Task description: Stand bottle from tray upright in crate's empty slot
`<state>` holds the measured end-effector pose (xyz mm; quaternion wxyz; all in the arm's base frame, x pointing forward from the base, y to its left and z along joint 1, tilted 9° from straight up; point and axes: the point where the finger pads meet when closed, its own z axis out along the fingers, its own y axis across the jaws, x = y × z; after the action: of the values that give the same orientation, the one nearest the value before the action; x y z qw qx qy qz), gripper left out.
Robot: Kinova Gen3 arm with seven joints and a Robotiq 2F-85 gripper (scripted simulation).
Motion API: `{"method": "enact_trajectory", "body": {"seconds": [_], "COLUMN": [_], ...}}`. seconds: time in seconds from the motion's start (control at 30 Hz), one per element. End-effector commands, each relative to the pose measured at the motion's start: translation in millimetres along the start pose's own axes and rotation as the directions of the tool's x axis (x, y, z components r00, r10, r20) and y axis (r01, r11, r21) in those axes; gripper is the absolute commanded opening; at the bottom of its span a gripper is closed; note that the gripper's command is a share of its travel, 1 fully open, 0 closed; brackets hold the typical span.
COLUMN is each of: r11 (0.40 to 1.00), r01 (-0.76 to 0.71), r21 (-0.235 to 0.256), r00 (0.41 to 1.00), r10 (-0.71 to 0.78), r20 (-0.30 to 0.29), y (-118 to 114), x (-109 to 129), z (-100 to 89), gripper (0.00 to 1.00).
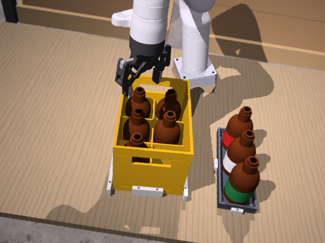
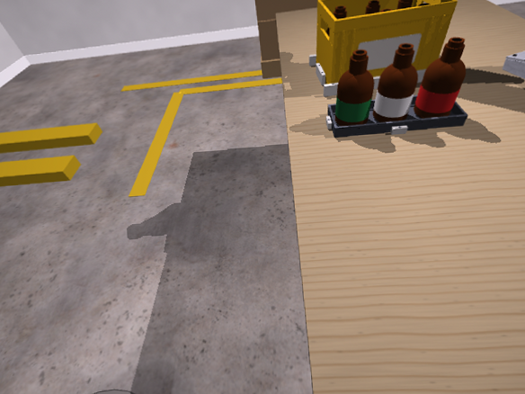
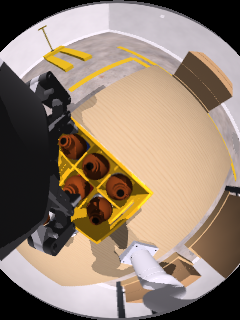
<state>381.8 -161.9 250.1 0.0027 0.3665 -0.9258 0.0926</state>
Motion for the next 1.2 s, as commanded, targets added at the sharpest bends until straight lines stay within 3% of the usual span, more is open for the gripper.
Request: {"method": "enact_trajectory", "body": {"seconds": [0.0,0.57,0.6,1.17], "r11": [1.000,1.000,1.000,1.000], "r01": [-0.002,-0.006,-0.006,-0.006], "r21": [-0.010,-0.030,-0.030,-0.030], "r00": [1.000,1.000,1.000,1.000], "r10": [0.002,0.005,0.005,0.005], "r20": [-0.003,-0.014,-0.014,-0.014], "y": [0.7,2.5,2.5,2.5], "x": [2.1,8.0,8.0,8.0], "z": [2.3,6.9,6.9,6.9], "gripper": [1.00,1.00,0.00,0.00]}}
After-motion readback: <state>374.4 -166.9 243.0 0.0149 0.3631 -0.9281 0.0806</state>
